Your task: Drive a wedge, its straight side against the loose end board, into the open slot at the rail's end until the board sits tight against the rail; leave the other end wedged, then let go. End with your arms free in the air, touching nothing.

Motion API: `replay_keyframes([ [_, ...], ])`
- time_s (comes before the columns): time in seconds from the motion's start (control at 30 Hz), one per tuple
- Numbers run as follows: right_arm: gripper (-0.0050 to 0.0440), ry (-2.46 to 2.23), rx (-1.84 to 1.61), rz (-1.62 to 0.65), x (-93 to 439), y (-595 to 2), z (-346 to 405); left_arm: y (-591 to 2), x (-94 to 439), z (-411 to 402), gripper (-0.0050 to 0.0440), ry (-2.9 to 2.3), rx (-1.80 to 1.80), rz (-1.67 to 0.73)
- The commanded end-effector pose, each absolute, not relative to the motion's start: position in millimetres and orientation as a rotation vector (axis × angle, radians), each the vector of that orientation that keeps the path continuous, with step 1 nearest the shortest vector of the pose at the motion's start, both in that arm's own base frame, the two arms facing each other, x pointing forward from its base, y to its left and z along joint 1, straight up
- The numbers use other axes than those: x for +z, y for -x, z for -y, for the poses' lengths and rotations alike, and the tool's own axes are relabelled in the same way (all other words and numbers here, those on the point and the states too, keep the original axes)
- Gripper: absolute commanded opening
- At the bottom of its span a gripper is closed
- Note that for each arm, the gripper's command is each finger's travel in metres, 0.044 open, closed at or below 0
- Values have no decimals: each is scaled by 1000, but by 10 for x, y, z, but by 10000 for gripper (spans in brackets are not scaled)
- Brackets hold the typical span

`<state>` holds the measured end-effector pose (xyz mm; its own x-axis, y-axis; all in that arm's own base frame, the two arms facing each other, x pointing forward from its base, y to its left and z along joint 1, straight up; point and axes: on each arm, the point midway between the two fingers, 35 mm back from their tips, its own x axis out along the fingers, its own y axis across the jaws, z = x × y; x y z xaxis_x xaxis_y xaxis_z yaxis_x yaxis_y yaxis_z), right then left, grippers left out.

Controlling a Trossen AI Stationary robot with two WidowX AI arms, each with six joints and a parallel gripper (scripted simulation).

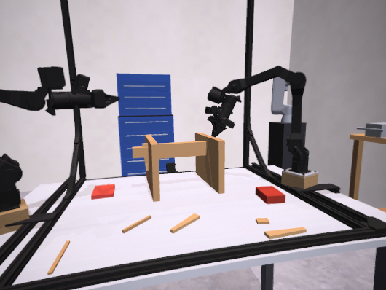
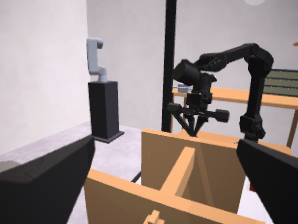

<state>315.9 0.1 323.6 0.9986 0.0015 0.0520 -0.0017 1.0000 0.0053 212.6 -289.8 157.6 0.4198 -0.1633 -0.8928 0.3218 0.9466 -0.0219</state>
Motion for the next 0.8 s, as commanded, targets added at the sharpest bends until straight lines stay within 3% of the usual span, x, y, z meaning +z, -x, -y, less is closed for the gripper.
replay_keyframes([
  [0.0, 440, -5, 2, 52, 3236, -3159, -1, -2127, 1580, 2901, 0, -160, -306, -1097],
  [0.6, 440, -5, 2, 52, 3236, -3159, -1, -2127, 1580, 2901, 0, -160, -306, -1097],
  [0.77, 440, -5, 2, 52, 3236, -3159, -1, -2125, 1911, 2886, 0, -184, -297, -1119],
])
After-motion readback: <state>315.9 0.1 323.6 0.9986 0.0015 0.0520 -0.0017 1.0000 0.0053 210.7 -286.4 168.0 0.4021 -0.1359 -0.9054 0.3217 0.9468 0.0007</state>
